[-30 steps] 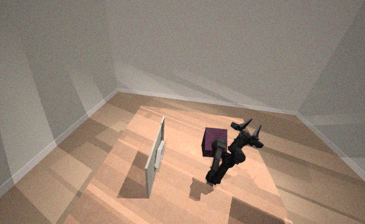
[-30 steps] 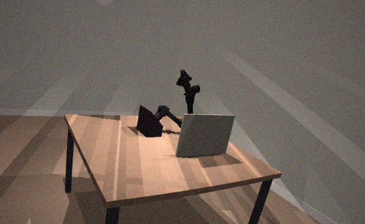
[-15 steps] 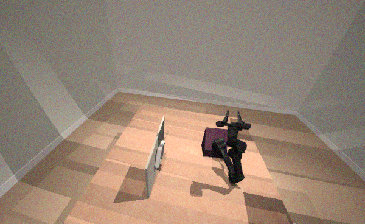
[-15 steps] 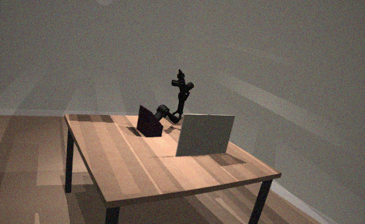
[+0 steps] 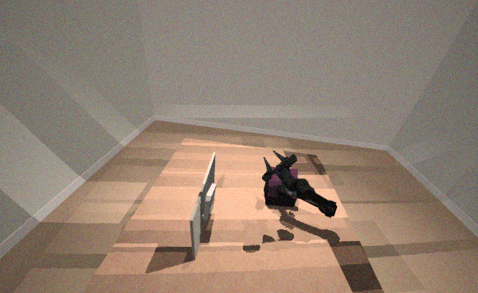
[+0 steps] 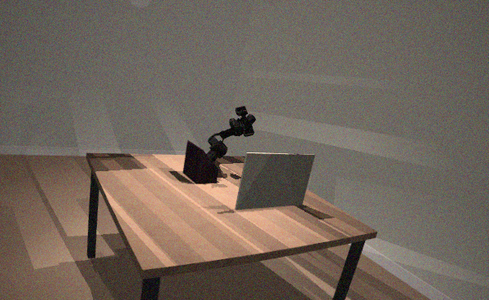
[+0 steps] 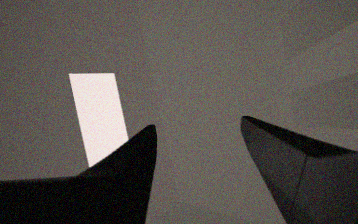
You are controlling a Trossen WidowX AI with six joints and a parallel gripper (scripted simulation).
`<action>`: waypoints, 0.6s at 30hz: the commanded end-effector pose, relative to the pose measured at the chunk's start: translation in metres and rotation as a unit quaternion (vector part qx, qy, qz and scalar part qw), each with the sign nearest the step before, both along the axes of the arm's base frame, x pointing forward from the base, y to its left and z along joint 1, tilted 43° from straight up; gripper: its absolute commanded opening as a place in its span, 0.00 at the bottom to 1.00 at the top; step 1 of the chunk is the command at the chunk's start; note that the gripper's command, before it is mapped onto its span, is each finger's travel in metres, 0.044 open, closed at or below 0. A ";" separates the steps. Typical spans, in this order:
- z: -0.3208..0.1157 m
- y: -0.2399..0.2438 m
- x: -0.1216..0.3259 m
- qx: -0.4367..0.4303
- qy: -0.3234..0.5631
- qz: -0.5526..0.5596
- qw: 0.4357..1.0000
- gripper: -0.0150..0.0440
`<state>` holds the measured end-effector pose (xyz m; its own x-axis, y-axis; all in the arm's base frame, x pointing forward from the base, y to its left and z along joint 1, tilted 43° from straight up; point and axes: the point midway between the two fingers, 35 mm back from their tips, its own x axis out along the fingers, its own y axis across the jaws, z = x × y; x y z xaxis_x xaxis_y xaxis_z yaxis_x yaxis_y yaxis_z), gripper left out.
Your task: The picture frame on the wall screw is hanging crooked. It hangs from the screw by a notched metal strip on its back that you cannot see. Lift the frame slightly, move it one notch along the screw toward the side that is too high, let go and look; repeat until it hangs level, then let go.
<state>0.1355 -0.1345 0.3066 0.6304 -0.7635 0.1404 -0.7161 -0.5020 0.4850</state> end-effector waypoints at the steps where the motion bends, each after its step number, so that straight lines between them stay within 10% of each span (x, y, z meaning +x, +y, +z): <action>1: -0.024 0.028 0.029 0.027 0.001 0.098 0.995 0.69; 18: -0.098 0.146 0.072 0.087 0.050 0.375 0.922 0.69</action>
<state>0.2080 0.0028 0.2117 0.9883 -0.1493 -0.0299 -0.1243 -0.9043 0.4084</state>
